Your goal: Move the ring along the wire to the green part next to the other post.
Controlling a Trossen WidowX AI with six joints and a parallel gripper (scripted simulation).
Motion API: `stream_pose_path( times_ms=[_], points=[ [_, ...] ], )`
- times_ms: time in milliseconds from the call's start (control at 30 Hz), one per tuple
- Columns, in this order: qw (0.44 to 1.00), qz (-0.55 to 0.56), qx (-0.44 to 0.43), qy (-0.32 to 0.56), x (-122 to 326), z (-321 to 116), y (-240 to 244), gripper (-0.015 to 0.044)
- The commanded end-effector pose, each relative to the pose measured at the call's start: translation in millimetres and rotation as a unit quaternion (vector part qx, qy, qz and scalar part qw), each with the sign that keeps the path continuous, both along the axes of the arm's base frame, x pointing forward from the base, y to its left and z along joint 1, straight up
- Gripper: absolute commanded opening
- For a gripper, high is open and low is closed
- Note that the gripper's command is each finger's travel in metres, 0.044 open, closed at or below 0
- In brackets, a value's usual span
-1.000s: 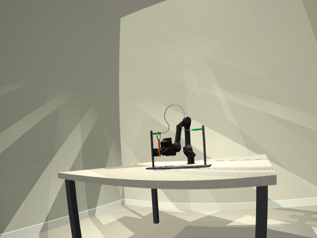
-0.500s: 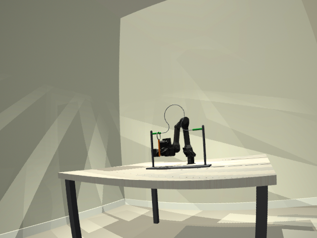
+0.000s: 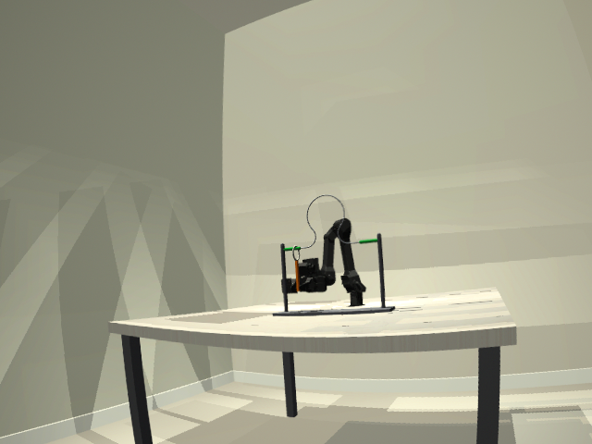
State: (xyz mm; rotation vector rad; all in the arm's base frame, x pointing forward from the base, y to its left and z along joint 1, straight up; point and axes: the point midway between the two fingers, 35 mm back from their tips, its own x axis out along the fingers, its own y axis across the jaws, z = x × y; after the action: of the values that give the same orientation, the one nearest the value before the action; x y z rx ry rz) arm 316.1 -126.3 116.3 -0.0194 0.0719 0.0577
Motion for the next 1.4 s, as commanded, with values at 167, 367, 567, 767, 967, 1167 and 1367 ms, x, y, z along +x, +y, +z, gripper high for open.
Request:
stream_pose_path(
  times_ms=[167,367,567,767,967,1167,1367],
  points=[
    [1.000,-0.002,0.002,0.000,1,0,0,0.0160],
    [1.000,0.001,0.000,0.000,0,0,0,0.0134],
    [1.000,0.001,0.000,0.000,0,0,0,0.0015],
    [1.000,0.001,0.000,0.000,0,0,0,-0.0142],
    [1.000,0.000,0.000,0.000,0,0,0,-0.0150],
    [1.000,-0.001,0.000,0.000,1,7,-1,-0.0150],
    [1.000,-0.002,0.000,0.000,1,18,-3,-0.0150]
  ],
)
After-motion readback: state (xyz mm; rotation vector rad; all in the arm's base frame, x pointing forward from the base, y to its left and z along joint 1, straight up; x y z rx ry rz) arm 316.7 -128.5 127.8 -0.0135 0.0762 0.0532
